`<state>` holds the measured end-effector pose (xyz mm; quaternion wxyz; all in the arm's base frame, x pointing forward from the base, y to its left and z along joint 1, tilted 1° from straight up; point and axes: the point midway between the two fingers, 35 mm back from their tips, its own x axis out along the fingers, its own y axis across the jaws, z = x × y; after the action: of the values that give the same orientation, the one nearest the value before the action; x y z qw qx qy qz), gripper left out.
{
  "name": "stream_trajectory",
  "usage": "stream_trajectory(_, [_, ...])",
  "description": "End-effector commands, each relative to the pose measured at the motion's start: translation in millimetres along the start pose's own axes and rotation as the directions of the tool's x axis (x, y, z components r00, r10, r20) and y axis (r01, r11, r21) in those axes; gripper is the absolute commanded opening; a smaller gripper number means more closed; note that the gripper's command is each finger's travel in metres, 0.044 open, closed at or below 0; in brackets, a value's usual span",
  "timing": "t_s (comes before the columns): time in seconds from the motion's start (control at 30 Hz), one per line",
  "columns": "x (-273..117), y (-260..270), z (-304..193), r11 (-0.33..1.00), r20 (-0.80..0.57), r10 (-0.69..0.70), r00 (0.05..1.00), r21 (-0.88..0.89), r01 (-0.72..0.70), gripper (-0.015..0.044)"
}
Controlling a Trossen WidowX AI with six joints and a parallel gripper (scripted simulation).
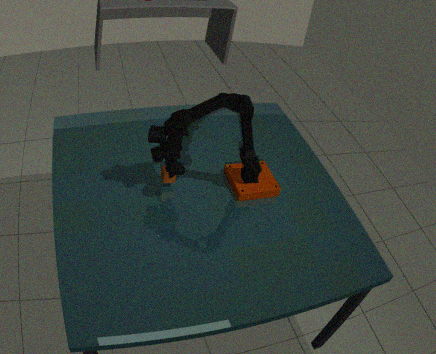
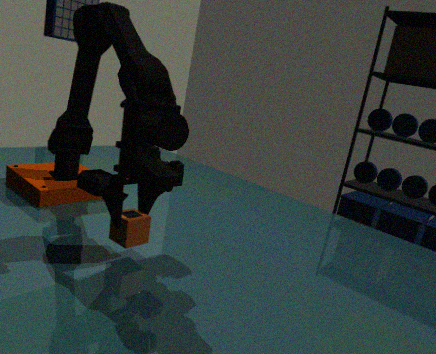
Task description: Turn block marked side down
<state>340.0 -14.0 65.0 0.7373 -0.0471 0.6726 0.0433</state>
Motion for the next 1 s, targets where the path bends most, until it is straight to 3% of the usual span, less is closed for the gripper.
stream_trajectory(0.0, [0.2,0.2,0.4,1.000,0.064,0.004,0.998,0.006,-0.005,0.0000])
stream_trajectory(0.8, [3.3,0.3,-4.8,1.000,0.438,0.001,0.899,0.003,-0.002,0.0000])
stream_trajectory(0.97, [2.9,0.5,-5.7,1.000,0.459,0.000,0.888,0.002,-0.001,0.0000])
